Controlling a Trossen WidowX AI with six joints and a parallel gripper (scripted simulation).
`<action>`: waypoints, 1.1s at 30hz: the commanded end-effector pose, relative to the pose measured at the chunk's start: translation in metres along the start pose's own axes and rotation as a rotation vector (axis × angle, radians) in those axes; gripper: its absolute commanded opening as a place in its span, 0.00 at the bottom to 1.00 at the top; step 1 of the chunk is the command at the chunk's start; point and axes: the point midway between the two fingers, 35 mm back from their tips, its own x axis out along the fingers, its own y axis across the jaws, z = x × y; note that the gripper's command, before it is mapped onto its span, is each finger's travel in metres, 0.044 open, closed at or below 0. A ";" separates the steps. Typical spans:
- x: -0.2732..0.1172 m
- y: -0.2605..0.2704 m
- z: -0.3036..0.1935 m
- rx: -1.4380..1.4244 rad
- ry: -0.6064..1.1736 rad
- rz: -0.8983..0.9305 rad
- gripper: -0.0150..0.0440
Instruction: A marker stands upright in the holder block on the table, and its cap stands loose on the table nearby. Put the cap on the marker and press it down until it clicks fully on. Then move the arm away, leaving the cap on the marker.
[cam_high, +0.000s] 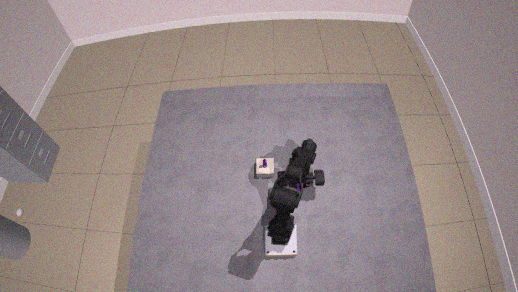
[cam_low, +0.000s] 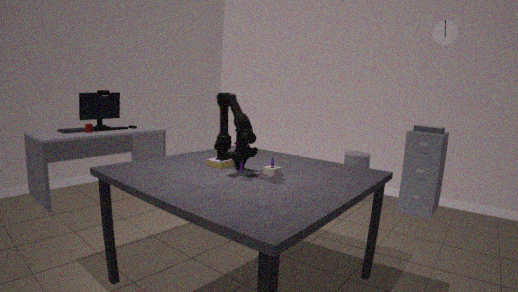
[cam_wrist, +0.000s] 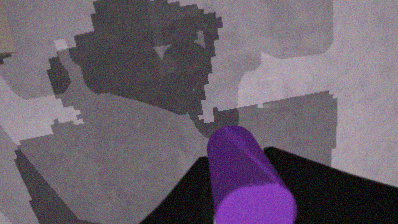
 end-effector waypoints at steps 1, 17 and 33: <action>-0.012 0.000 0.002 -0.002 -0.011 -0.001 0.25; -0.046 0.005 0.007 -0.002 -0.012 0.000 0.25; -0.066 0.041 0.048 -0.002 -0.016 0.004 0.25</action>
